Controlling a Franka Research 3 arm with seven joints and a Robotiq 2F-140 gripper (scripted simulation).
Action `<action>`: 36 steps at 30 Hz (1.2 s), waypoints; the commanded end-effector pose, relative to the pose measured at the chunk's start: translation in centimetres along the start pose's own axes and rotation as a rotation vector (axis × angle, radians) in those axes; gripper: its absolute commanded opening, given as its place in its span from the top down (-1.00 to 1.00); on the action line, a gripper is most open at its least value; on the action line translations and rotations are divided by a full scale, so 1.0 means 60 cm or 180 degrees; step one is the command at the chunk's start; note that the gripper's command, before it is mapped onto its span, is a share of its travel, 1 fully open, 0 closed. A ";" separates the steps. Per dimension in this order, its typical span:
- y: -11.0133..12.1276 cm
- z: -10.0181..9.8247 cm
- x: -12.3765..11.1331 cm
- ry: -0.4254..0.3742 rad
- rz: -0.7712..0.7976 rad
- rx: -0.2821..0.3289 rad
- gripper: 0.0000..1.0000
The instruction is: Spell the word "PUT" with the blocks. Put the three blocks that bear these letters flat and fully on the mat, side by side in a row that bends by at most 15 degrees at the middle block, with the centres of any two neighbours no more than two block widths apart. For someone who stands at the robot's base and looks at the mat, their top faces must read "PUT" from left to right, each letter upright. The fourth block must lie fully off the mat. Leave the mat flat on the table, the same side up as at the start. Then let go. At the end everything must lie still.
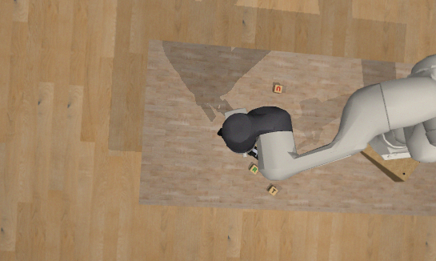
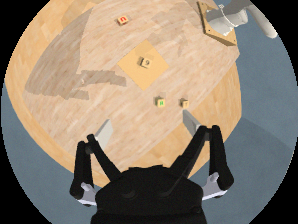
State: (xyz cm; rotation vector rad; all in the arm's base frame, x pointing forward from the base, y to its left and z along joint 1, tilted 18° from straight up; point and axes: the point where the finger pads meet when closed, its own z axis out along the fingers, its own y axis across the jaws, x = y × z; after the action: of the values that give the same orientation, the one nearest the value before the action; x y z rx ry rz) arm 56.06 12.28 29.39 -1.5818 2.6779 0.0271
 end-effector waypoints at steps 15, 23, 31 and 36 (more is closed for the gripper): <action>-0.023 -0.042 0.033 0.0041 -0.0995 -0.0012 -1.00; -0.030 -0.056 0.042 0.0046 -0.1236 -0.0014 -1.00; -0.042 -0.079 0.059 0.0054 -0.1630 -0.0018 -1.00; -0.047 -0.091 0.067 0.0059 -0.1830 -0.0020 -1.00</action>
State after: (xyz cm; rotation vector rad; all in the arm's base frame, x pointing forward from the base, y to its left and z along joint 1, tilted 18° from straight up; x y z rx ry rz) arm 56.75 7.85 34.23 -2.1420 2.2634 0.0071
